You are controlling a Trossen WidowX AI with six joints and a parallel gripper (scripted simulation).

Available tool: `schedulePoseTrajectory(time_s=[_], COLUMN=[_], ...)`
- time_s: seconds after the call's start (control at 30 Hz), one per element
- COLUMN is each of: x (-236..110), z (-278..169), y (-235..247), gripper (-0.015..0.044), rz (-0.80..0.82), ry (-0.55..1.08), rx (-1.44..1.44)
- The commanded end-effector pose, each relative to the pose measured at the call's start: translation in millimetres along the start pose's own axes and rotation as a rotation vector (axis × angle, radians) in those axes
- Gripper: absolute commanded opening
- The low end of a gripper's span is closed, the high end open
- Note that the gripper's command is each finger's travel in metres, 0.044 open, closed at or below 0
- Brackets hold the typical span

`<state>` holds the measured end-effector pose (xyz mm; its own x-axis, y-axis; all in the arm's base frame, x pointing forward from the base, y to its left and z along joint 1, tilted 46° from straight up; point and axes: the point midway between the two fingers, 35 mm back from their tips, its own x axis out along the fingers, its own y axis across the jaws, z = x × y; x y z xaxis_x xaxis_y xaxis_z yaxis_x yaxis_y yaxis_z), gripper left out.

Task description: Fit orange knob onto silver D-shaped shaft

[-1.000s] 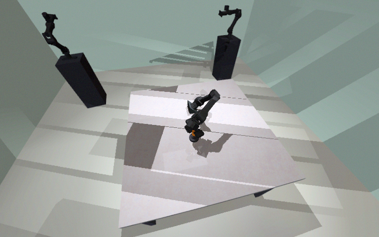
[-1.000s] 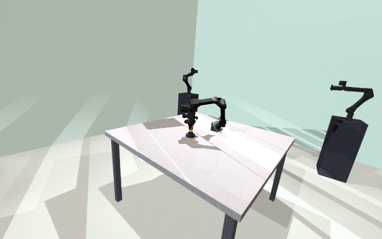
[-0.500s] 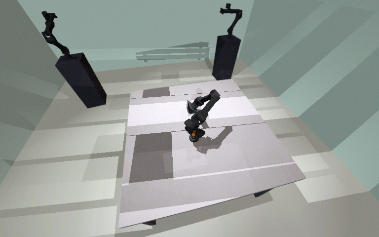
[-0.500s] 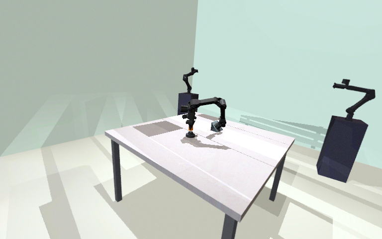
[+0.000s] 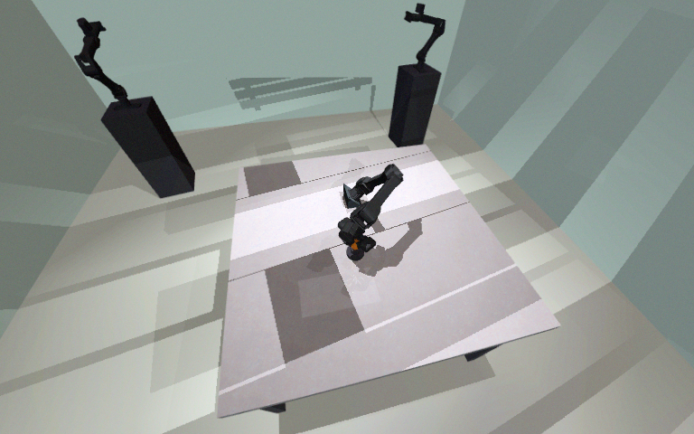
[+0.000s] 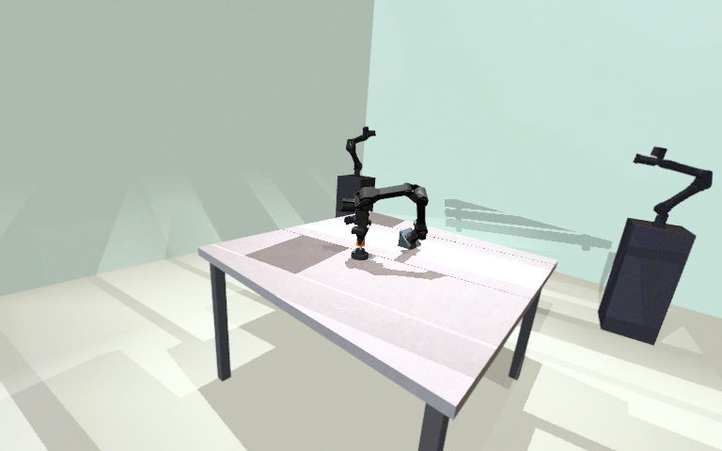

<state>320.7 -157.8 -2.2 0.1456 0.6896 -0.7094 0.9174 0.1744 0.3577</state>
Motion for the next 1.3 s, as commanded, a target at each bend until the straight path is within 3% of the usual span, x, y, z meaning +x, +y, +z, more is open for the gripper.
schedulePoseTrajectory(time_s=[0.0,0.2,0.43,1.27], x=[-0.6,-4.5,-1.6,-3.1], z=[-0.3,0.0,0.2,0.5], y=[1.4,2.2,0.5,1.6], gripper=[0.0000,0.0000,0.0000,0.0000], rz=[0.003,0.003,0.003,0.003], ry=[0.001,0.001,0.000,0.000], rx=[-0.007,-0.017,-0.217,-0.217])
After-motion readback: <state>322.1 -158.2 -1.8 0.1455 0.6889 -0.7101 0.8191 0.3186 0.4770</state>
